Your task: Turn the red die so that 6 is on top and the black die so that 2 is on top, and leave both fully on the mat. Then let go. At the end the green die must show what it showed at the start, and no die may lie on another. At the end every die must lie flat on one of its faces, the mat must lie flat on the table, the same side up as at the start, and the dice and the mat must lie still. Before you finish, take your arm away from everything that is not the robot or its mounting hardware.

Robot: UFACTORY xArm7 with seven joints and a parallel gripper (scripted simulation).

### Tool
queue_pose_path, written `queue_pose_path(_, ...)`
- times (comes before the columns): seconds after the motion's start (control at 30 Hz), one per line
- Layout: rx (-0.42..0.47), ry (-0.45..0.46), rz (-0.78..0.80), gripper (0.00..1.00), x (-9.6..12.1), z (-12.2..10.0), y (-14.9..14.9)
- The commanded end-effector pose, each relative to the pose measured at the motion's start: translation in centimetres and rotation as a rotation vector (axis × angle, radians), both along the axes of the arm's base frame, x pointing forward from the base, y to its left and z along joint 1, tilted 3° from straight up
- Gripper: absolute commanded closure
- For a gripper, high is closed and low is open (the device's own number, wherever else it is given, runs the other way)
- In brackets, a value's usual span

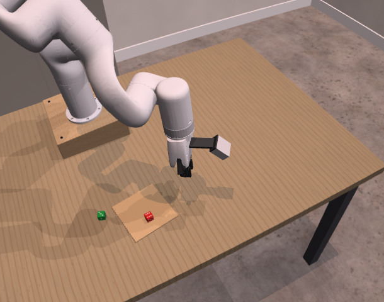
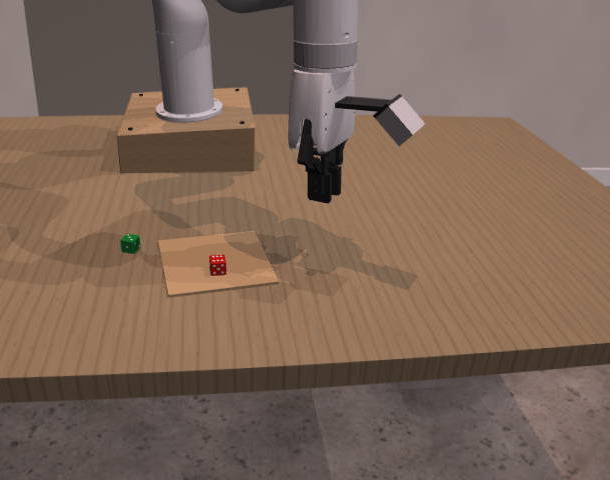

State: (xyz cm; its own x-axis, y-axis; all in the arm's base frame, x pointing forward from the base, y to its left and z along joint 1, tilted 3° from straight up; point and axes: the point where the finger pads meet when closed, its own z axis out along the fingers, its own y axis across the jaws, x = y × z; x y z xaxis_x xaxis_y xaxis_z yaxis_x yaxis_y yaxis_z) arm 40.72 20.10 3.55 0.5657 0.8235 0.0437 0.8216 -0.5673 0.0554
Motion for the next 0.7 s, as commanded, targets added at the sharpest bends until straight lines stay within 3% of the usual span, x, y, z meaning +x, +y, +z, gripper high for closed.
queue_pose_path(0.0, 0.11, -0.08, 0.008, 0.85, 0.05, 0.06, -0.11)
queue_pose_path(0.33, 0.332, -0.229, 0.024, 0.85, -0.25, 0.09, -0.48)
queue_pose_path(0.43, 0.332, -0.229, 0.024, 0.85, -0.25, 0.09, -0.48)
queue_pose_path(0.53, 0.445, -0.301, 0.033, 0.85, -0.38, 0.11, -0.51)
queue_pose_path(0.67, 0.518, -0.357, 0.037, 0.85, -0.42, 0.08, -0.7)
